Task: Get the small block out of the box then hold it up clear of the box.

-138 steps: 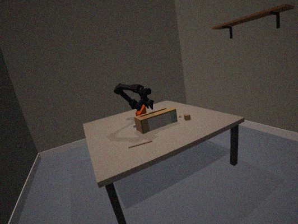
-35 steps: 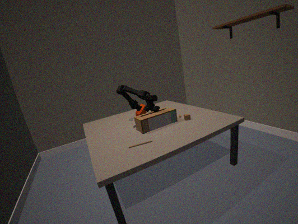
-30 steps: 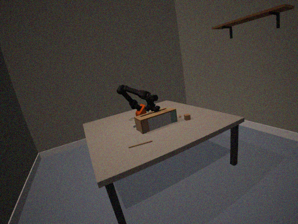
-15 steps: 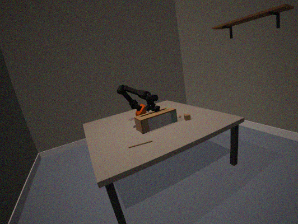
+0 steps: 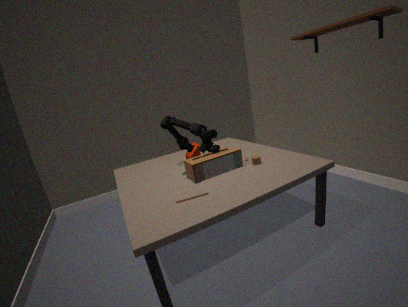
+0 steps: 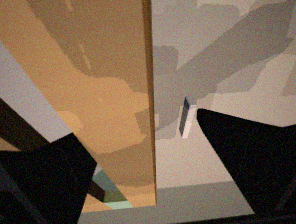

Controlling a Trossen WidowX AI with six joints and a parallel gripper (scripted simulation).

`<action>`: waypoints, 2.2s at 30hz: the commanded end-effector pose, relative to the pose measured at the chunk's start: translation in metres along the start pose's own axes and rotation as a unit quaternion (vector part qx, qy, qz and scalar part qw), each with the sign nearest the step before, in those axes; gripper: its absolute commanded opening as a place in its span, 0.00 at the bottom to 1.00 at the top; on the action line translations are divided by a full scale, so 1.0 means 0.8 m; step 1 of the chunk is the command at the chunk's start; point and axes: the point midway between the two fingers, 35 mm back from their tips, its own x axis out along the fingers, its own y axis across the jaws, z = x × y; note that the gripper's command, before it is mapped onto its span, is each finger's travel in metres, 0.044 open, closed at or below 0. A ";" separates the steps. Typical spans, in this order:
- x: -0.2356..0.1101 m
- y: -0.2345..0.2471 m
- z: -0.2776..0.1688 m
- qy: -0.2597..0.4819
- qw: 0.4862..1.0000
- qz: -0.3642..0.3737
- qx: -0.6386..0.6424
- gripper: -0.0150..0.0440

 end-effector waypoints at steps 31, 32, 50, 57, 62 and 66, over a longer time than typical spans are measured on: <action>0.014 0.000 -0.042 0.003 1.000 0.000 0.003 0.93; 0.015 0.000 -0.043 0.003 1.000 0.000 0.003 0.93; 0.022 0.000 -0.065 0.003 1.000 0.000 0.003 0.93; 0.025 0.000 -0.073 0.004 1.000 0.001 0.003 0.93; 0.027 0.000 -0.079 0.004 1.000 0.001 0.003 0.93; 0.028 0.000 -0.083 0.004 1.000 0.001 0.003 0.93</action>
